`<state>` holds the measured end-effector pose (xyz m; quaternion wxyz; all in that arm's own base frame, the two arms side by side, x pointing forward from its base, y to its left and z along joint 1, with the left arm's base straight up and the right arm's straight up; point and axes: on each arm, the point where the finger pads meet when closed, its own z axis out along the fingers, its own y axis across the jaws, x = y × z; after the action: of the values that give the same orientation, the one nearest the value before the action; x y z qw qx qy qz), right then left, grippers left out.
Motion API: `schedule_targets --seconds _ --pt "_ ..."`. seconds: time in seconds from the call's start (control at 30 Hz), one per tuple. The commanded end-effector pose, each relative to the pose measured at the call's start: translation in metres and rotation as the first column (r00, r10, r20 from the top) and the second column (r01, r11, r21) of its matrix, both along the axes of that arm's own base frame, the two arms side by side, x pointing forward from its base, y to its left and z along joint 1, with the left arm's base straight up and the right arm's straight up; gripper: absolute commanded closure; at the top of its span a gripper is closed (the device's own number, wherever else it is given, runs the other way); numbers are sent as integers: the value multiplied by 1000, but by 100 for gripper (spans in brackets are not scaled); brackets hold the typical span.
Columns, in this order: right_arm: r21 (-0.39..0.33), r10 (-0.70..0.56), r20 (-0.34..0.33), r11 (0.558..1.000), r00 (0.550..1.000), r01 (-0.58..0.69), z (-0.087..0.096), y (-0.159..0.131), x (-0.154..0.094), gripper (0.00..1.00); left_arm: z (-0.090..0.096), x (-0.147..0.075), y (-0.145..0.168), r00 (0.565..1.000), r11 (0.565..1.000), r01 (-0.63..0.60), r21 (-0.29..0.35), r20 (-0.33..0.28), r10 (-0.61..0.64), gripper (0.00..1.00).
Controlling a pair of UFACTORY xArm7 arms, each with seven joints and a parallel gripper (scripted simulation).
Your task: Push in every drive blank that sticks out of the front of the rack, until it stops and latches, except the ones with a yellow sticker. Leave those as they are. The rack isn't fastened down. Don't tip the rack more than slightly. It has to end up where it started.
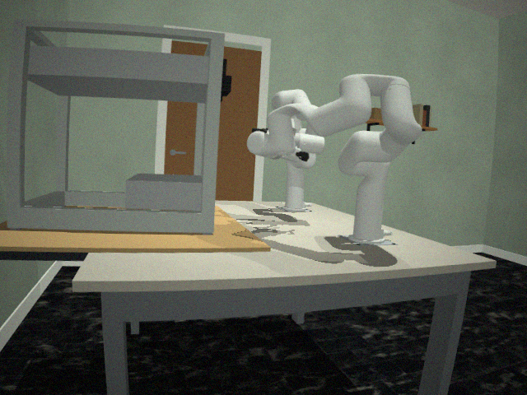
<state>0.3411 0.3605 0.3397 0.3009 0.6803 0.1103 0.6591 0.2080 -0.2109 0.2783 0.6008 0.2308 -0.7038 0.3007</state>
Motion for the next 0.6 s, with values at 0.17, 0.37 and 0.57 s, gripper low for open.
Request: schedule_targets --seconds 0.17,0.37,0.57 --pt "-210 -2 -129 977 992 -26 39 -5 -2 0 1 0 0 1000 1000 0 0 2 0 0" --pt "-357 -2 -188 932 982 -66 68 -5 -9 0 1 0 0 1000 1000 0 0 2 0 0" --pt "-470 4 -224 876 975 -112 92 -2 -18 0 1 0 0 1000 1000 0 0 2 0 0"
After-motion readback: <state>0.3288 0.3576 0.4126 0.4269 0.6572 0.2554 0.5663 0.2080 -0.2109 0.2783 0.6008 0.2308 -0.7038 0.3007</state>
